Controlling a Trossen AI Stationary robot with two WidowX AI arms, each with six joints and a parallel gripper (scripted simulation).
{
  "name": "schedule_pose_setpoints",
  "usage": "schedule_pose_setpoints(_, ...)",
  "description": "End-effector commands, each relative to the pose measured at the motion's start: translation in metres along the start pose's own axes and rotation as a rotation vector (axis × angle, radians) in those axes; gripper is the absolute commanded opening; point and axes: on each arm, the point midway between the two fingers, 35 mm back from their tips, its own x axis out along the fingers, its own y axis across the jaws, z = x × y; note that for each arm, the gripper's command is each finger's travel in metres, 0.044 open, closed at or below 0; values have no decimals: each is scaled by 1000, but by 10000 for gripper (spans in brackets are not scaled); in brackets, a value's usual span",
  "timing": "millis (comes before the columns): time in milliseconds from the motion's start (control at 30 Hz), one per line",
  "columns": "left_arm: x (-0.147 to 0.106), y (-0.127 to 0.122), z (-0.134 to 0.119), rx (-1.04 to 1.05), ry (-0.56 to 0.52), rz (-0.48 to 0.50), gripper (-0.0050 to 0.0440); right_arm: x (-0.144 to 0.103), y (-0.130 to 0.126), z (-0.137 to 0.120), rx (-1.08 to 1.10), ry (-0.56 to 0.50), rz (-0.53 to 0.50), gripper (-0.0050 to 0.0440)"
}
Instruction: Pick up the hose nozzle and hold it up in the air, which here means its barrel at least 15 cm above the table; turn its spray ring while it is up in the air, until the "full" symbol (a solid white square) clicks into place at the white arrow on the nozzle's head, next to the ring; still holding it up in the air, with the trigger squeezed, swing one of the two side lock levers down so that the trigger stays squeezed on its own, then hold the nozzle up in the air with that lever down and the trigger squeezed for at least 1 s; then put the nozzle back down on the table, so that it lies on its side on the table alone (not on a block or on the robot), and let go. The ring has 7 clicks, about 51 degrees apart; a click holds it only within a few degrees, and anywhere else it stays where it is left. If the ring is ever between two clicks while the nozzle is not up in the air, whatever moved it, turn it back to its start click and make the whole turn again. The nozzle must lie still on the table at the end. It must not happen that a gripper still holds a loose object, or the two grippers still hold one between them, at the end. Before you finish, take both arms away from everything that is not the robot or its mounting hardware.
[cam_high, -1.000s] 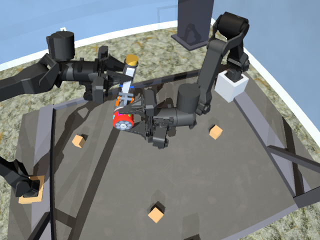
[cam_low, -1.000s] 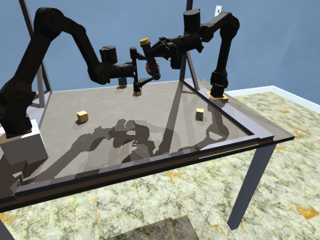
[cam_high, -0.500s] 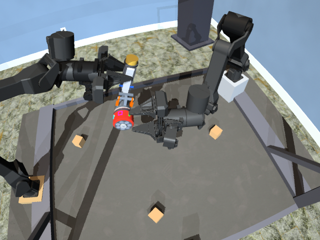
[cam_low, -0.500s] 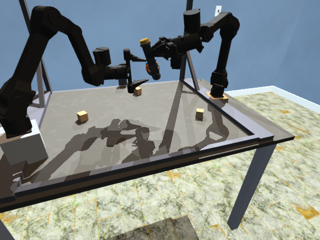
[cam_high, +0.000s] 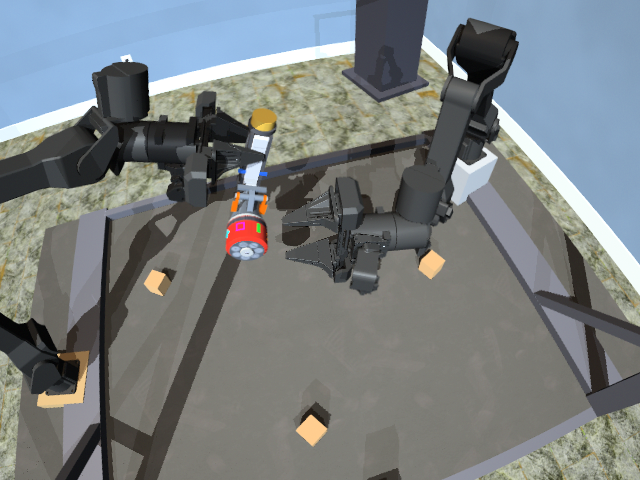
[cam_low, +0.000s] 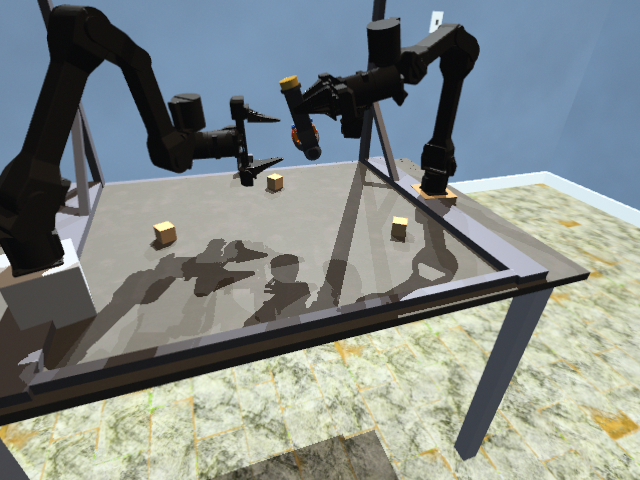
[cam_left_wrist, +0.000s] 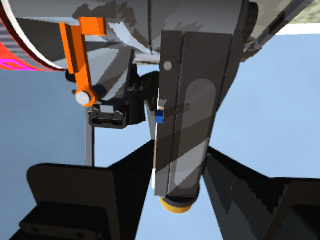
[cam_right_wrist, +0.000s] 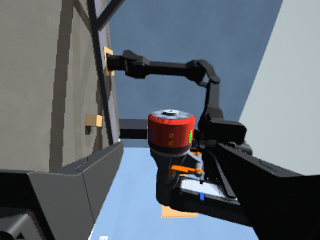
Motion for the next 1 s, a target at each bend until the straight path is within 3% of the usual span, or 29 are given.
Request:
schedule_pose_setpoints(0,-5,1,-14,19,32,-5,167,-12,-12,-1,17,1,-17,410)
schedule_pose_setpoints(400,-5,1,-14,19,32,-5,167,-38,-12,-1,18,2,-16,410)
schedule_pose_setpoints(967,-5,1,-14,19,32,-5,167,-39,-11,-2,16,3,-14,410)
